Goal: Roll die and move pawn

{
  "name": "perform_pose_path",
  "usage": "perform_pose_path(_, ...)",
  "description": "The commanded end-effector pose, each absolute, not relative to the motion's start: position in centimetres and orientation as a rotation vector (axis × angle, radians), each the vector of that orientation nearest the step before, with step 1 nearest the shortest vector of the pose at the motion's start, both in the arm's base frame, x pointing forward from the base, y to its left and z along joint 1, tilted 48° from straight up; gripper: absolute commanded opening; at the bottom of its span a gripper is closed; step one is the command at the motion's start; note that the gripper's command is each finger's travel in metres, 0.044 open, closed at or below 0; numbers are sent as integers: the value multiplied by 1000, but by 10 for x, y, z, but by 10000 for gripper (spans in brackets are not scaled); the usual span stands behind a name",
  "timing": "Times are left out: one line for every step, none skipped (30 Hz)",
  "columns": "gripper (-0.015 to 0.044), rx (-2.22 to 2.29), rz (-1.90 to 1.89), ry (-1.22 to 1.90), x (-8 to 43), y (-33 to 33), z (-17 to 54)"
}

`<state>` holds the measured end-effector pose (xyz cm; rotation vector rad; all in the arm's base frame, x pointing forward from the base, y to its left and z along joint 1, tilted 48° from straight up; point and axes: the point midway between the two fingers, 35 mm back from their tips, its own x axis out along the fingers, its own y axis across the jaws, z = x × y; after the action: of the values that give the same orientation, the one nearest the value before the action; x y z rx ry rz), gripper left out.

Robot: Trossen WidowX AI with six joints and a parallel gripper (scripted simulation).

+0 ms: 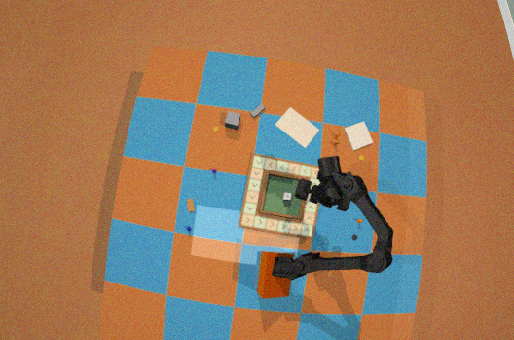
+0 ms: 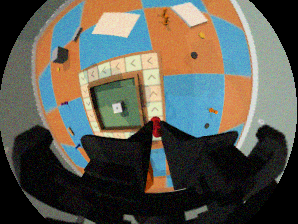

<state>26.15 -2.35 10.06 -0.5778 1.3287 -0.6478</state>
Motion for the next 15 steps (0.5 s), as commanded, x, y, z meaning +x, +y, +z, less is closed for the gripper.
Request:
perform_pose_path(0,-584,-651,1332,276,-36,89)
perform_pose_path(0,-584,-651,1332,279,-40,87)
perform_pose_path(0,-584,-652,1332,282,-43,84)
perform_pose_path(0,-584,-653,1332,285,-47,81)
perform_pose_path(0,-585,-654,1331,288,-50,78)
perform_pose_path(0,-586,-655,1330,292,-54,76)
perform_pose_path(0,-588,-657,1329,295,-58,73)
perform_pose_path(0,-589,-658,1328,297,-60,71)
perform_pose_path(0,-590,-659,1327,298,-62,70)
perform_pose_path(0,-590,-659,1327,299,-63,70)
perform_pose_path(0,-590,-659,1327,299,-63,70)
perform_pose_path(0,-590,-659,1327,299,-63,69)
perform_pose_path(0,-590,-659,1327,299,-64,68)
perform_pose_path(0,-590,-659,1327,299,-66,67)
perform_pose_path(0,-590,-659,1327,300,-68,65)
